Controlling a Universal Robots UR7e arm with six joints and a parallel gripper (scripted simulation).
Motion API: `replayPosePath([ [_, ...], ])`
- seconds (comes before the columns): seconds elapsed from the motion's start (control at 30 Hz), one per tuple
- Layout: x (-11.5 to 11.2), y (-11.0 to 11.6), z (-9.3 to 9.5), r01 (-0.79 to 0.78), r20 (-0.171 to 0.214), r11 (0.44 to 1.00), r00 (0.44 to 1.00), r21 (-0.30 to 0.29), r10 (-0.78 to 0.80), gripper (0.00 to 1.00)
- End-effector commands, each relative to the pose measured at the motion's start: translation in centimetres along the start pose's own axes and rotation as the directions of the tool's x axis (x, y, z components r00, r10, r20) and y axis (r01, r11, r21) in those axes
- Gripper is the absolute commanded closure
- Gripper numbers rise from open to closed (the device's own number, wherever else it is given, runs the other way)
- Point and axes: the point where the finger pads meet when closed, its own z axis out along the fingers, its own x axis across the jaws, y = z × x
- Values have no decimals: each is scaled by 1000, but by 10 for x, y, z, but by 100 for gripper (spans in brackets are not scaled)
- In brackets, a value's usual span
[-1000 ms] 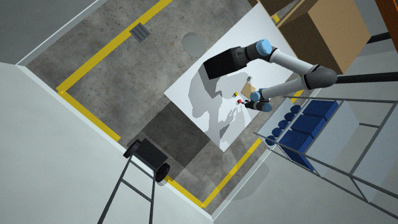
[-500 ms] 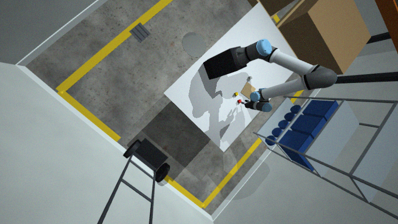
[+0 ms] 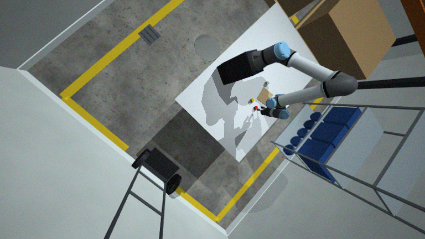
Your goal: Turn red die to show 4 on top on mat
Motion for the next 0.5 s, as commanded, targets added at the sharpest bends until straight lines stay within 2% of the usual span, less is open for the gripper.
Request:
replayPosePath([
  [0.0, 0, 0, 6, 0, 0, 1000, 1000, -1, 0, 13],
  [0.47, 0, 0, 25, 0, 0, 1000, 1000, -1, 0, 13],
])
